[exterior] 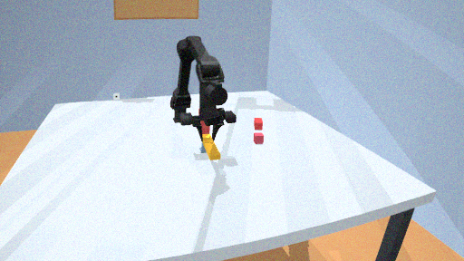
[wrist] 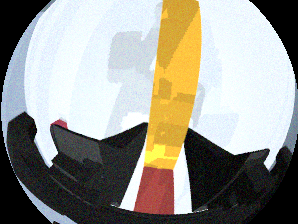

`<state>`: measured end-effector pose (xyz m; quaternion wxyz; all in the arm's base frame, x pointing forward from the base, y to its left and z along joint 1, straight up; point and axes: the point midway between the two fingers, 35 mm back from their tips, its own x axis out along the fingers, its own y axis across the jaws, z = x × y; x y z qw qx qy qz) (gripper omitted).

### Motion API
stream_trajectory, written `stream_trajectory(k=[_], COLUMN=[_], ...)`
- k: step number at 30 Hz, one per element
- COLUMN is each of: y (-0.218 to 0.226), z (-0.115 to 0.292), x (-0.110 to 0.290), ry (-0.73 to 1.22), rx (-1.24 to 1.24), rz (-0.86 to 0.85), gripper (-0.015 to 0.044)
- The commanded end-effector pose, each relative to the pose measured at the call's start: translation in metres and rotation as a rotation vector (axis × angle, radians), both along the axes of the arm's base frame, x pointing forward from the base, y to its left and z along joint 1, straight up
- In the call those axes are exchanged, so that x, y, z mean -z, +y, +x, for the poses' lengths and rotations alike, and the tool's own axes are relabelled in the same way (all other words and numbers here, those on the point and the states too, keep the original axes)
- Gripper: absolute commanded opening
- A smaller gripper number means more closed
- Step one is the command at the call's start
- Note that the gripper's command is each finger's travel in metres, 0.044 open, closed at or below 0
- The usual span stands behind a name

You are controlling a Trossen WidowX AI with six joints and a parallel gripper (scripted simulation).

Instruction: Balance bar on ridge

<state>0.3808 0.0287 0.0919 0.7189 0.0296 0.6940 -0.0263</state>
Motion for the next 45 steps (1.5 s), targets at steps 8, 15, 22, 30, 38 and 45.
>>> stream_trajectory(k=[8, 15, 22, 30, 38, 45], y=[0.0, 0.0, 0.0, 0.0, 0.0, 0.0], z=[0.0, 0.0, 0.0, 0.003, -0.003, -0.003], x=[0.0, 0.0, 0.0, -0.062, -0.1, -0.1], ry=[0.0, 0.0, 0.0, 0.0, 0.0, 0.0], rx=[0.0, 0.0, 0.0, 0.0, 0.0, 0.0], rz=[0.0, 0.0, 0.0, 0.0, 0.0, 0.0], gripper=[0.0185, 0.029, 0.044, 0.044, 0.044, 0.044])
